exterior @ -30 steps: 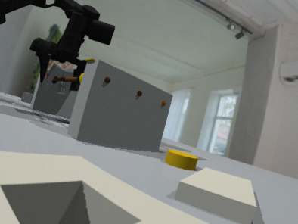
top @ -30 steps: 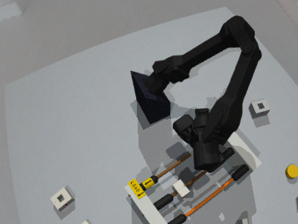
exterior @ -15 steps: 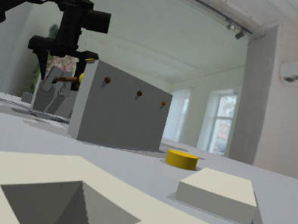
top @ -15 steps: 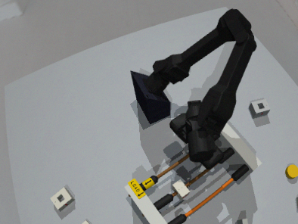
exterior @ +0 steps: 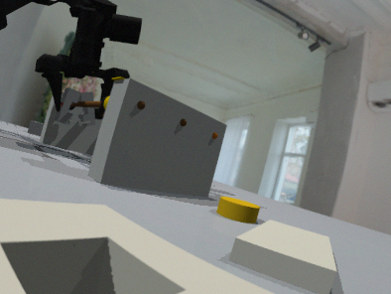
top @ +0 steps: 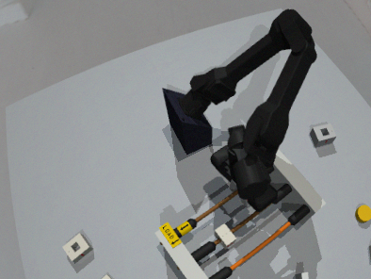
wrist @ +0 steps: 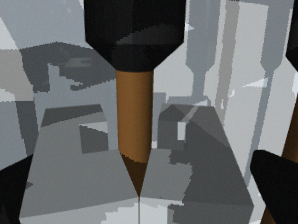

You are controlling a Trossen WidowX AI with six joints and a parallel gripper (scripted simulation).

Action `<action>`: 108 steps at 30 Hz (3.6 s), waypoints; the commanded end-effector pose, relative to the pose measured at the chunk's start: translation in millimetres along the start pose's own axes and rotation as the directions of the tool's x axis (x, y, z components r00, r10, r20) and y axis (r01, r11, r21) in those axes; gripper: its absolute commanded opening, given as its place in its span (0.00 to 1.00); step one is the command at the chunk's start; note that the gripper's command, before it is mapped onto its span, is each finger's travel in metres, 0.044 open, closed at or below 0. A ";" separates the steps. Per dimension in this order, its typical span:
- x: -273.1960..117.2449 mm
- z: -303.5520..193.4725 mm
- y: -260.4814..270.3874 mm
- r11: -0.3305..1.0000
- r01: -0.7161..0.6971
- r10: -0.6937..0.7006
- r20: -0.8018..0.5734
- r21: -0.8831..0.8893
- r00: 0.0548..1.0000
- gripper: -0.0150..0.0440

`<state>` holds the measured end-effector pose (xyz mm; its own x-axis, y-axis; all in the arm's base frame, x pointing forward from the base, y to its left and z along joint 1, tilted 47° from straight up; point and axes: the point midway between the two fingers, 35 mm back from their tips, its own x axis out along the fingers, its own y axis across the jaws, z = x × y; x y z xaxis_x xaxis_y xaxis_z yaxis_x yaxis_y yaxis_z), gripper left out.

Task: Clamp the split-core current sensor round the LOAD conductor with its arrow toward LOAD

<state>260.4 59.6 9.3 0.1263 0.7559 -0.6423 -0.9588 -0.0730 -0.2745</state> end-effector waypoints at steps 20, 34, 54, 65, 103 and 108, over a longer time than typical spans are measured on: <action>11.4 3.3 -10.0 0.986 0.166 -0.166 0.007 0.004 0.986 1.00; 9.5 3.7 -11.9 0.986 0.166 -0.166 0.007 0.004 0.986 1.00; 9.4 3.8 -11.9 0.986 0.166 -0.166 0.007 0.004 0.986 1.00; 9.4 3.8 -11.9 0.986 0.166 -0.166 0.007 0.004 0.986 1.00; 9.4 3.8 -11.9 0.986 0.166 -0.166 0.007 0.004 0.986 1.00; 9.3 3.9 -12.0 0.986 0.166 -0.166 0.007 0.004 0.986 1.00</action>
<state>267.7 71.0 5.0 0.2685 0.7622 -0.5890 -0.9332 0.0543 -0.3552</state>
